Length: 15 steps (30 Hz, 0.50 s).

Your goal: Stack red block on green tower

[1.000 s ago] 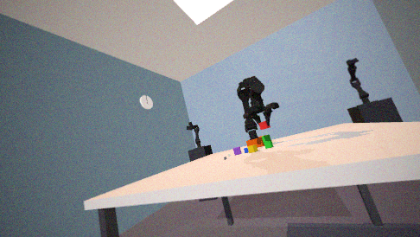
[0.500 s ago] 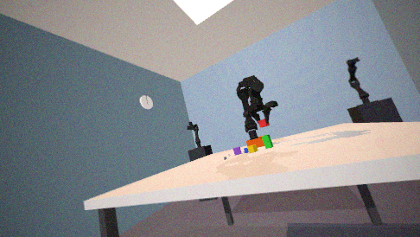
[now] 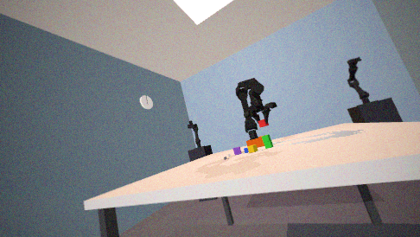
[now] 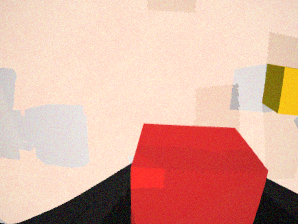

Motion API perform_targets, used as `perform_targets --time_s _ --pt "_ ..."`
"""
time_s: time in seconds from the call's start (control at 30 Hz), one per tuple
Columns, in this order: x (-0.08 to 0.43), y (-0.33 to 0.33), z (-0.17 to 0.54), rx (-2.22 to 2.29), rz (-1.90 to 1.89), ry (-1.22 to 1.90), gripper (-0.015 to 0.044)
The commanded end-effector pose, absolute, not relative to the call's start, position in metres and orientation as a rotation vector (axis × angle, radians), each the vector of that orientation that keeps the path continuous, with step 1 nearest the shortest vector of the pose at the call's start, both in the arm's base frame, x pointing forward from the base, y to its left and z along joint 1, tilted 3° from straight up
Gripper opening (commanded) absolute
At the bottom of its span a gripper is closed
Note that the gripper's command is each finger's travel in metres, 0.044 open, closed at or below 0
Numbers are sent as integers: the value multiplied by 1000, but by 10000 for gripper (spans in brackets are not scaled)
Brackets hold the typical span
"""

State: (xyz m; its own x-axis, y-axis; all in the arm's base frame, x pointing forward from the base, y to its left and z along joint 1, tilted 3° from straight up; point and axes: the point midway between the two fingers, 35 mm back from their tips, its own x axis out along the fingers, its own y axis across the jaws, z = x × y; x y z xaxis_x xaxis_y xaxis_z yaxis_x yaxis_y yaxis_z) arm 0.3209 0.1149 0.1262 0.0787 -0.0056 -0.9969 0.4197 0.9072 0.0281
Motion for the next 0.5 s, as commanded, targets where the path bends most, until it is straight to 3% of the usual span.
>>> perform_targets --time_s 0.0,0.47 --pt "306 112 122 344 -333 1474 0" --pt "255 101 110 343 -338 1479 0"
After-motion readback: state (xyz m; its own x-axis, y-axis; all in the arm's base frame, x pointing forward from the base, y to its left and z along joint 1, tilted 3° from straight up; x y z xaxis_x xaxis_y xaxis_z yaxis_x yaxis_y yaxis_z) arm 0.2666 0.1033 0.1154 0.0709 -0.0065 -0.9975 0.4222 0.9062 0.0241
